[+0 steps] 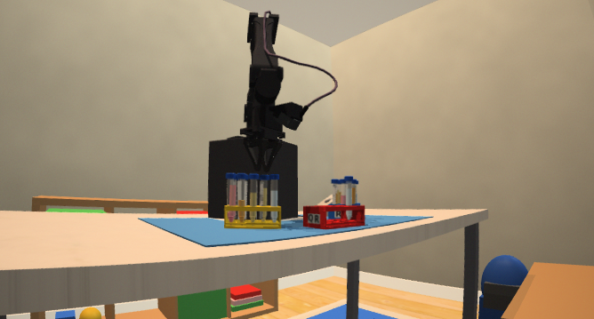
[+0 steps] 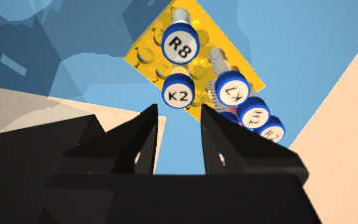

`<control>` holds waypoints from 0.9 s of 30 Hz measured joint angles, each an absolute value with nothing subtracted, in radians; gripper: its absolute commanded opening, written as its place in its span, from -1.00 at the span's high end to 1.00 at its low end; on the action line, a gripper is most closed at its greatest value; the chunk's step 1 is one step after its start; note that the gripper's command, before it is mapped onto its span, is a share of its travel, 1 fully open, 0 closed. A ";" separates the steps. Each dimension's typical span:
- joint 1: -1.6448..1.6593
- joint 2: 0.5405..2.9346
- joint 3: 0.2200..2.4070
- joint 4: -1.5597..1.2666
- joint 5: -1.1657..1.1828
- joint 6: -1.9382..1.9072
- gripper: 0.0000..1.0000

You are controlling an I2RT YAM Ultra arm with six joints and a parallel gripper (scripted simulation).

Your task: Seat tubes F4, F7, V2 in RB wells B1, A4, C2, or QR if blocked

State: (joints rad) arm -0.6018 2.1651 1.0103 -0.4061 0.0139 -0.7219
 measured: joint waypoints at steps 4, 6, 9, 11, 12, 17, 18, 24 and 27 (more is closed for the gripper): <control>-0.602 2.165 1.010 -0.398 0.014 -0.722 0.40; -0.602 2.165 1.005 -0.395 0.014 -0.722 0.40; -0.602 2.165 1.005 -0.392 0.014 -0.722 0.40; -0.602 2.165 1.002 -0.387 0.014 -0.722 0.40; -0.602 2.165 1.000 -0.385 0.014 -0.722 0.40; -0.602 2.170 0.998 -0.381 0.014 -0.721 0.40; -0.602 2.172 0.998 -0.379 0.014 -0.721 0.40; -0.602 2.180 0.998 -0.373 0.014 -0.721 0.40; -0.602 2.183 0.998 -0.370 0.014 -0.721 0.40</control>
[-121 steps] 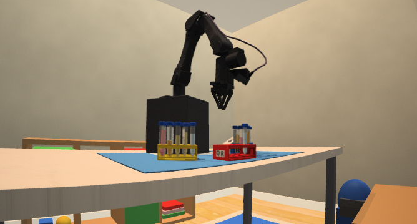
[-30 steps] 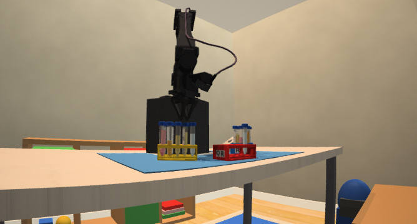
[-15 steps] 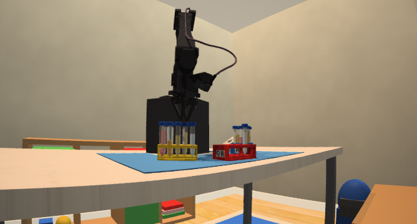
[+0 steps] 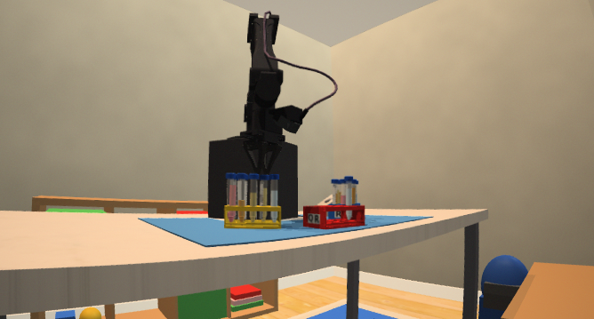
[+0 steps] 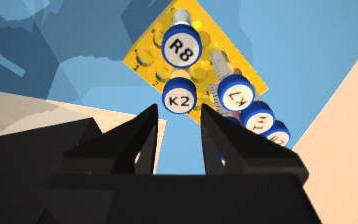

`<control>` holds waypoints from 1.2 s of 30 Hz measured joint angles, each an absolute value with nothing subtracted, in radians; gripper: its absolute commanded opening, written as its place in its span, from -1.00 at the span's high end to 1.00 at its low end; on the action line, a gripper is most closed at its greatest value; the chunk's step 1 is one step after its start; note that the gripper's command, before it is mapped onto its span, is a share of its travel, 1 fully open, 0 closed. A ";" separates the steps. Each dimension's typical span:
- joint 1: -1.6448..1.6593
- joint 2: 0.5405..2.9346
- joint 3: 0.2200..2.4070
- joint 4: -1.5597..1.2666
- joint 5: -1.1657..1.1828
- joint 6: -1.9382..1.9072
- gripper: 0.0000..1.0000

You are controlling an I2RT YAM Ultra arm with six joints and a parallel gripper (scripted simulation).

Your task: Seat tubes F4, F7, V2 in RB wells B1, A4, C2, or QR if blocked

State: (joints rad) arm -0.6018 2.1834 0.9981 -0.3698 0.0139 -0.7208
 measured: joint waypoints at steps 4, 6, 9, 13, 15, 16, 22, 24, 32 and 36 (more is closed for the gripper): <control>-0.602 2.187 0.998 -0.366 0.014 -0.721 0.40; -0.602 2.188 0.998 -0.364 0.014 -0.721 0.40; -0.602 2.191 0.998 -0.361 0.014 -0.720 0.40; -0.602 2.197 0.998 -0.356 0.014 -0.720 0.40; -0.602 2.200 0.998 -0.353 0.014 -0.720 0.40; -0.602 2.201 0.998 -0.352 0.014 -0.720 0.40; -0.602 2.207 0.998 -0.346 0.014 -0.720 0.40; -0.602 2.208 0.998 -0.344 0.014 -0.720 0.40; -0.602 2.219 0.998 -0.334 0.014 -0.720 0.40; -0.602 2.224 0.998 -0.330 0.014 -0.720 0.40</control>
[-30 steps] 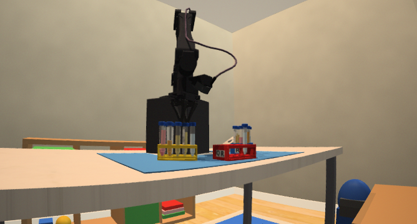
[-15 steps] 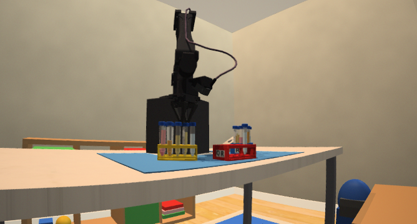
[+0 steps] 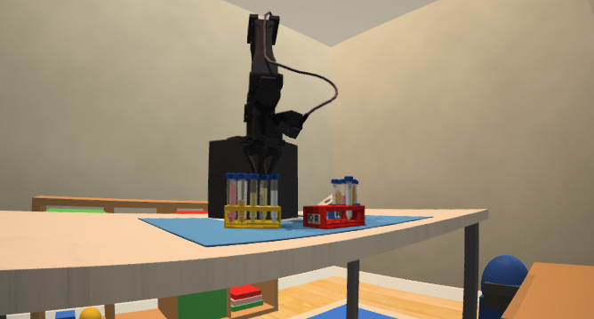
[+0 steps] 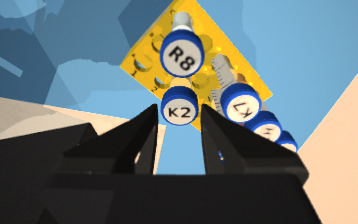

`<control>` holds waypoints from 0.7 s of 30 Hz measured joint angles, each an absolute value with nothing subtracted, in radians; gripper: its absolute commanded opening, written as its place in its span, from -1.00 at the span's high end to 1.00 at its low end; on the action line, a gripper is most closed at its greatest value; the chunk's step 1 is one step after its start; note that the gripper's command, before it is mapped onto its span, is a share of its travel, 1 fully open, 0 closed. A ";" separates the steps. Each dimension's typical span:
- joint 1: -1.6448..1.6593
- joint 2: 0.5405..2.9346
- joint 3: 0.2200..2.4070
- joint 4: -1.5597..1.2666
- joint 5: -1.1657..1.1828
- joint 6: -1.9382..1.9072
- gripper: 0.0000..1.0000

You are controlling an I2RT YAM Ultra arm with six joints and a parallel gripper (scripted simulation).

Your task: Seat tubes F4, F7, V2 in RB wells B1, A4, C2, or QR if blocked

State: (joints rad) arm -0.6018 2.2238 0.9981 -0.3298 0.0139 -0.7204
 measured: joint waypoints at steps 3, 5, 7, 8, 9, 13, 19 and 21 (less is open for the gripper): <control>-0.602 2.224 0.998 -0.329 0.014 -0.720 1.00; -0.602 2.224 0.998 -0.329 0.015 -0.720 1.00; -0.602 2.224 0.998 -0.329 0.015 -0.720 1.00; -0.602 2.224 0.998 -0.329 0.015 -0.720 1.00; -0.602 2.224 0.998 -0.329 0.015 -0.720 1.00; -0.602 2.224 0.998 -0.329 0.015 -0.720 1.00; -0.602 2.224 0.998 -0.329 0.015 -0.720 1.00; -0.602 2.224 0.998 -0.329 0.015 -0.720 1.00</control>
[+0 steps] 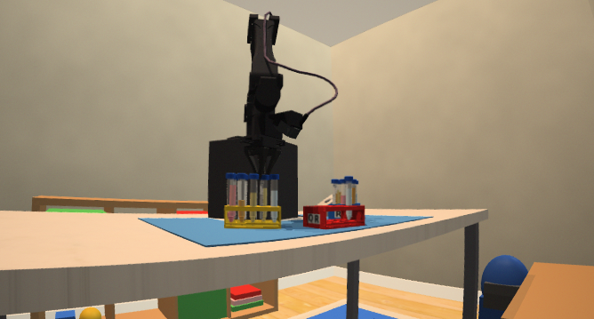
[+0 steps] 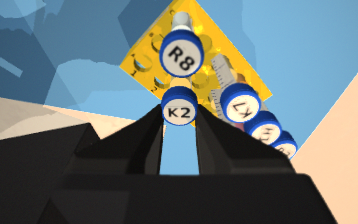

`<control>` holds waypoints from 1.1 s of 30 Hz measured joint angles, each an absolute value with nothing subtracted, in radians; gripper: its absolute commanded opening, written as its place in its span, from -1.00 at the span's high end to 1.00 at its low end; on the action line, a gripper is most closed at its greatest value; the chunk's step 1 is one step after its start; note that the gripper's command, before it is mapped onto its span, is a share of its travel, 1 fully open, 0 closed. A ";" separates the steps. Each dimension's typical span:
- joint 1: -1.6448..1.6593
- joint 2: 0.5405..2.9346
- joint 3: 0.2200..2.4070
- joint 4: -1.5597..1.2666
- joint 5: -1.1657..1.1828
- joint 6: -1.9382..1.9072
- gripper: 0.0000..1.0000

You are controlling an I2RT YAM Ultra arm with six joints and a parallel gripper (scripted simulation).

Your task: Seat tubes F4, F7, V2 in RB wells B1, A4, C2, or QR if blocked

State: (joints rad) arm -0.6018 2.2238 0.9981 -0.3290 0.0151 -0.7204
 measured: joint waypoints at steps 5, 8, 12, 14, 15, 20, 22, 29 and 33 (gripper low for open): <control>-0.602 2.224 0.998 -0.329 0.015 -0.720 1.00; -0.602 2.224 0.998 -0.329 0.015 -0.720 1.00; -0.602 2.224 0.998 -0.329 0.015 -0.720 1.00; -0.602 2.224 0.998 -0.329 0.015 -0.720 1.00; -0.602 2.223 0.998 -0.330 0.015 -0.720 1.00; -0.601 2.203 0.998 -0.344 0.015 -0.720 1.00; -0.602 2.194 0.994 -0.348 0.015 -0.720 1.00; -0.602 2.170 0.993 -0.370 0.015 -0.719 1.00; -0.602 2.161 0.992 -0.378 0.015 -0.719 1.00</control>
